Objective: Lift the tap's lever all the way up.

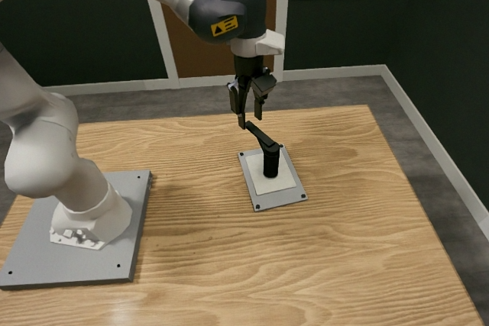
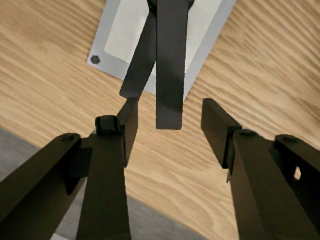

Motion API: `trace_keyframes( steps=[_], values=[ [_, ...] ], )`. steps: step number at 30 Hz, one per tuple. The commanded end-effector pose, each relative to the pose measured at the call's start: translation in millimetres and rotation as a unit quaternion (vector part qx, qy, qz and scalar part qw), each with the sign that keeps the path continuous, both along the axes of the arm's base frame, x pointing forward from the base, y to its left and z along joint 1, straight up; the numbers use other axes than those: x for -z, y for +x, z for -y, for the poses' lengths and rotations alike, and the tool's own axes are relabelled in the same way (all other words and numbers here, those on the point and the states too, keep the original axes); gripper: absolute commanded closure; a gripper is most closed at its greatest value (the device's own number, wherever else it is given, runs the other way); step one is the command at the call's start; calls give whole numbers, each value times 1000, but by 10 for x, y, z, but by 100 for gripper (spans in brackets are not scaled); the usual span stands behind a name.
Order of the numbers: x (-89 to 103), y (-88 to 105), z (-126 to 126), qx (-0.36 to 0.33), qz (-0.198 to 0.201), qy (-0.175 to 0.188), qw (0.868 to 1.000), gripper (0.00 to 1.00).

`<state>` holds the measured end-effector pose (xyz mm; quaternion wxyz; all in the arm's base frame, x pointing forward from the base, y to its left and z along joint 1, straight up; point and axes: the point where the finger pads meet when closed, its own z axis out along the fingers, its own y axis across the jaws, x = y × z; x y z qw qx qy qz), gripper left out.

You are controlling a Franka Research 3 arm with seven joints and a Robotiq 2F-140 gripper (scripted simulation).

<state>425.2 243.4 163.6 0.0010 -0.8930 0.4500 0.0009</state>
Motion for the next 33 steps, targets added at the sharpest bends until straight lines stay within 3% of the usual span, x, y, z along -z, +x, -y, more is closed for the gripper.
trace_keyframes(
  steps=[1, 33],
  values=[
    [-9, 22, 5, 1, 2, 0, 1000, 57],
    [48, 23, 5, 1, 2, 0, 1000, 57]
  ],
)
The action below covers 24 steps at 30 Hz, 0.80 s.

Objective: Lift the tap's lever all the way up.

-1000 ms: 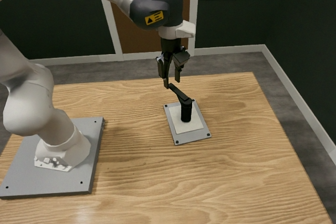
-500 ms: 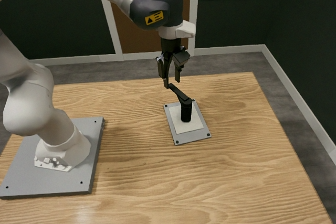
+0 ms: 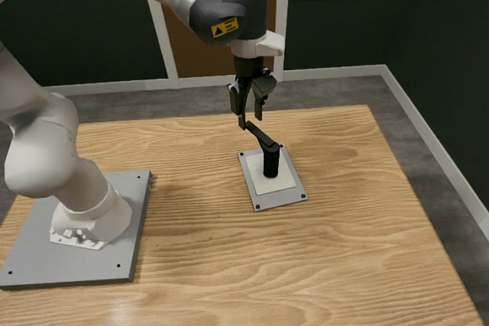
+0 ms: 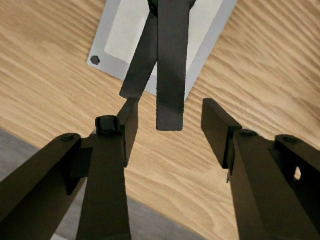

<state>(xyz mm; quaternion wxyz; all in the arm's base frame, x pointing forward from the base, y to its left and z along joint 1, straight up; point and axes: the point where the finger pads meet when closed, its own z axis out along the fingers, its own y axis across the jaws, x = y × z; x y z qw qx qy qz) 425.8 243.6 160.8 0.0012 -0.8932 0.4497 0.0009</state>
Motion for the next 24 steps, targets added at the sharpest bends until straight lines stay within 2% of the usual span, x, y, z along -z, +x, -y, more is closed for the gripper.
trace_keyframes(
  steps=[1, 24],
  values=[
    [30, 17, 7, 2, 2, 0, 1000, 57],
    [309, 18, 7, 2, 2, 0, 1000, 57]
  ],
)
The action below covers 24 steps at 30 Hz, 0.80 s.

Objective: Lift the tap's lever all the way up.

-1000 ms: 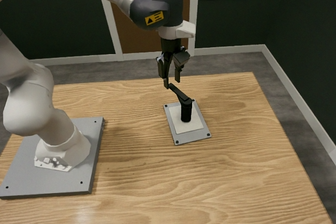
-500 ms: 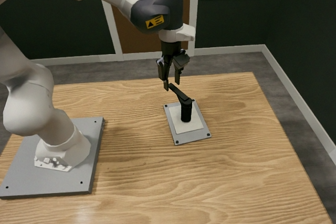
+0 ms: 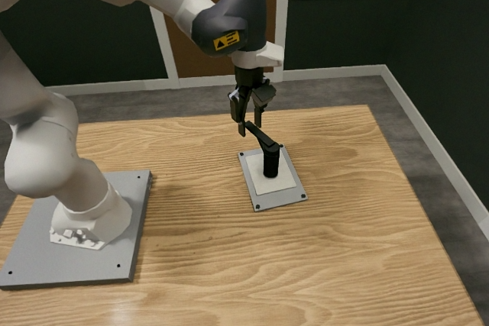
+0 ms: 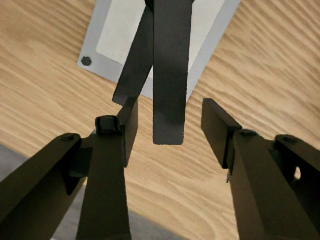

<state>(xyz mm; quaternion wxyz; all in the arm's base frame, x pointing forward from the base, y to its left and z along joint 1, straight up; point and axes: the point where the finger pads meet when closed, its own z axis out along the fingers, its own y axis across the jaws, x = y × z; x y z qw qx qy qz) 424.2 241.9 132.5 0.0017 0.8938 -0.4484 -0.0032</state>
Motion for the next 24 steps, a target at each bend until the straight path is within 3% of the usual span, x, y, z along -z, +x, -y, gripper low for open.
trace_keyframes(
  steps=[1, 24],
  values=[
    [25, 33, -11, 3, 6, 1, 1000, 57],
    [140, 33, -11, 3, 6, 1, 1000, 57]
  ],
)
